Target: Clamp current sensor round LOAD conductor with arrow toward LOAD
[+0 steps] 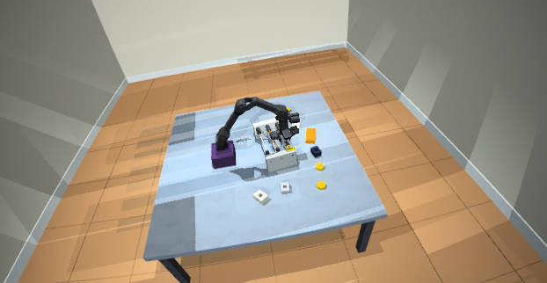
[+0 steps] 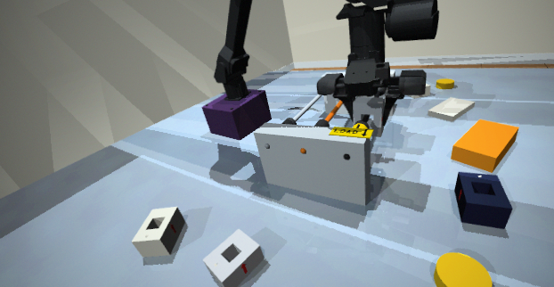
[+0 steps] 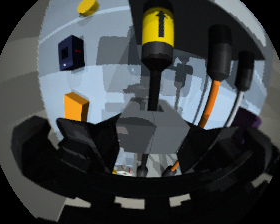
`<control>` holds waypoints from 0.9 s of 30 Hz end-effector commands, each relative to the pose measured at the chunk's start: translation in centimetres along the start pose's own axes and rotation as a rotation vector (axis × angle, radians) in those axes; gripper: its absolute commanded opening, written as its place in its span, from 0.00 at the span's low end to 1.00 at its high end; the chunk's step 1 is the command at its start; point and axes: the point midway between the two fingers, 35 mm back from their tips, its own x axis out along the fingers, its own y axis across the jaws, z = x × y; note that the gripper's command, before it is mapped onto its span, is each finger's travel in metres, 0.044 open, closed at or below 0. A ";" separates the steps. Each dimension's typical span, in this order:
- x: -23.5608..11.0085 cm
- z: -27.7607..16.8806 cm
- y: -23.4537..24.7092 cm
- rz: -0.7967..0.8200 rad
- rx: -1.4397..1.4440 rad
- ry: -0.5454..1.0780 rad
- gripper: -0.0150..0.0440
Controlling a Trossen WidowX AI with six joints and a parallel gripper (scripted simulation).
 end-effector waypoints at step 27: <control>-0.1 0.0 0.0 -0.001 0.000 0.000 0.25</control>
